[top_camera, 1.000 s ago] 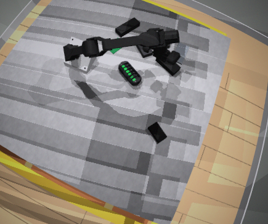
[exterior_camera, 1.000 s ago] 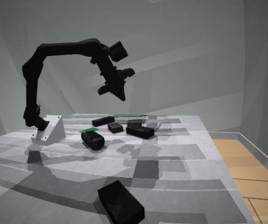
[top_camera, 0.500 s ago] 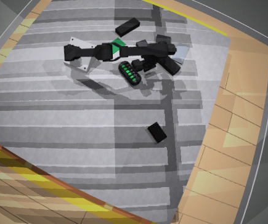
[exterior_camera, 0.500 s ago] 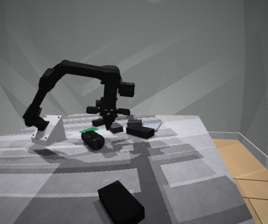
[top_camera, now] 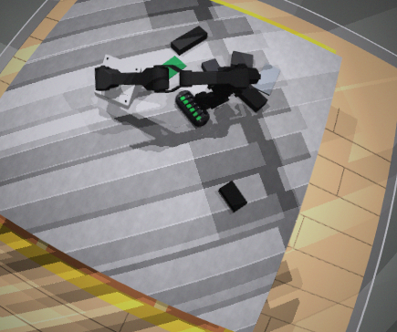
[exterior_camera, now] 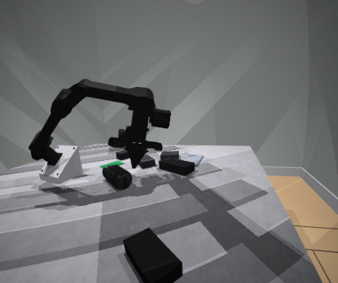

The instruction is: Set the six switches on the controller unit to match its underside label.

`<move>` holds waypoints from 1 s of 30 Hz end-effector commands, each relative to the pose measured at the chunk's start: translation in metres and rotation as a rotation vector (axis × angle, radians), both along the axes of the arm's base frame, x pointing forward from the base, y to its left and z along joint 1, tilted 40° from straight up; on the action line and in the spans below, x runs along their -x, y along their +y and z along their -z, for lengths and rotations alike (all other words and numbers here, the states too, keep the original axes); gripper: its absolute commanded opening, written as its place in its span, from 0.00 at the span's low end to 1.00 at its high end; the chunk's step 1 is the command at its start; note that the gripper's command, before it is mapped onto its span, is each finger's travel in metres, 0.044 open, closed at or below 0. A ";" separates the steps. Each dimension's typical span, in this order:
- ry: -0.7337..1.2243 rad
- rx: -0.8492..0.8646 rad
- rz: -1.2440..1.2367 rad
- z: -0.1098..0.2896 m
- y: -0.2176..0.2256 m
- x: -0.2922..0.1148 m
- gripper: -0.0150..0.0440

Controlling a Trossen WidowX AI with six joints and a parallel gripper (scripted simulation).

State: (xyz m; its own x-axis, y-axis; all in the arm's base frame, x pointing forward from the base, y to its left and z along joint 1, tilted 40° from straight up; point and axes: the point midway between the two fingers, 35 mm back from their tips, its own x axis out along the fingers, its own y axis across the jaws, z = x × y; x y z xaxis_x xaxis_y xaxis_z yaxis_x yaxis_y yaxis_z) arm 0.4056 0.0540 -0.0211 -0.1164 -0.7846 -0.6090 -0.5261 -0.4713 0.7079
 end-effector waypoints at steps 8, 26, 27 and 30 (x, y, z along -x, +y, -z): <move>0.023 0.015 -0.010 0.016 -0.013 0.000 0.25; 0.041 0.031 -0.025 0.038 -0.030 -0.002 0.25; 0.041 0.031 -0.026 0.038 -0.030 -0.002 0.25; 0.041 0.031 -0.026 0.038 -0.031 -0.001 0.25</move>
